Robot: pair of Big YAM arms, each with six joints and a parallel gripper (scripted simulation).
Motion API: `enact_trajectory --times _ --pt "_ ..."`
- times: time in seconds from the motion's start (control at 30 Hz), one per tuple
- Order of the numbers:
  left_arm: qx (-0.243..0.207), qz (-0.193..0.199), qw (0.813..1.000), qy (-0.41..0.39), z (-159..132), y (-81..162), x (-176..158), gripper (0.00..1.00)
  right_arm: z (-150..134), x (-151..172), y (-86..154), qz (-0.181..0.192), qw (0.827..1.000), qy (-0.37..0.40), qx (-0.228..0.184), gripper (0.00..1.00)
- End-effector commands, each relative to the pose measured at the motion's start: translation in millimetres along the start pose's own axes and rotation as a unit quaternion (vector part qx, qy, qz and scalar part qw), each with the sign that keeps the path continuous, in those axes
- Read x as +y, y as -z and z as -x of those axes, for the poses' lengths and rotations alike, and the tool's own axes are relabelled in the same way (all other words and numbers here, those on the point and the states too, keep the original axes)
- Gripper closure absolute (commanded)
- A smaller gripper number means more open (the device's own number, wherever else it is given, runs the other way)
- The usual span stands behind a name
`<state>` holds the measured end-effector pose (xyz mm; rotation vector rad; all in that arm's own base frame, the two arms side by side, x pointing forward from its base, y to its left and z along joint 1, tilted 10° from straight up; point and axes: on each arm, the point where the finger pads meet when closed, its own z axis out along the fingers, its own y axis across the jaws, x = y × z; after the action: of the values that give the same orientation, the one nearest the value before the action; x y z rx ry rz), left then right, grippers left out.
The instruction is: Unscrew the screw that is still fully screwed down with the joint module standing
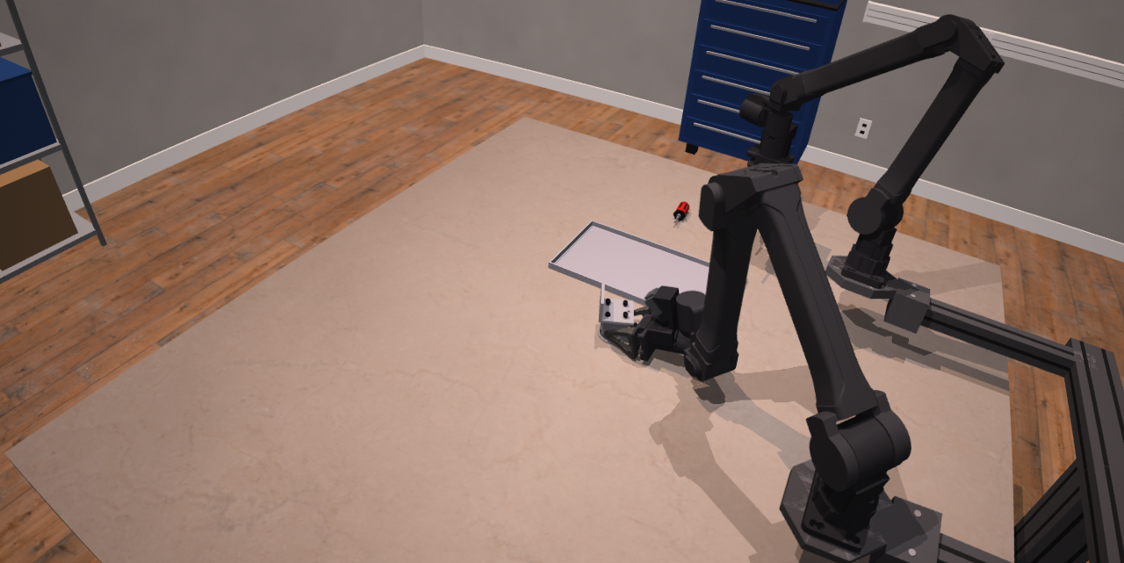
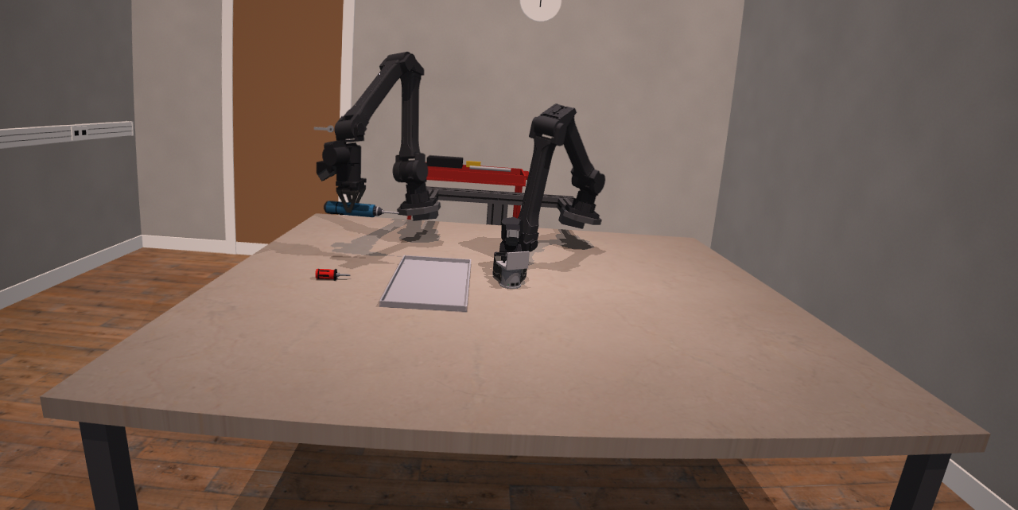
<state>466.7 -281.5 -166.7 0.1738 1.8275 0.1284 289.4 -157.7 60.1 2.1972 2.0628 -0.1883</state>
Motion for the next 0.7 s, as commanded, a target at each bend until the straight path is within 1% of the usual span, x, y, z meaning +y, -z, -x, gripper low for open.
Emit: enact_trajectory --times 0.0,0.67 --pt "-0.007 0.0 1.0 0.004 6.4 -2.5 -3.2 0.41 12.6 31.0 31.6 0.043 0.999 -0.009 -0.017 0.58" --pt "-0.007 0.0 1.0 0.004 6.4 -2.5 -3.2 0.41 13.9 34.1 34.3 0.049 0.999 -0.01 -0.02 0.58"
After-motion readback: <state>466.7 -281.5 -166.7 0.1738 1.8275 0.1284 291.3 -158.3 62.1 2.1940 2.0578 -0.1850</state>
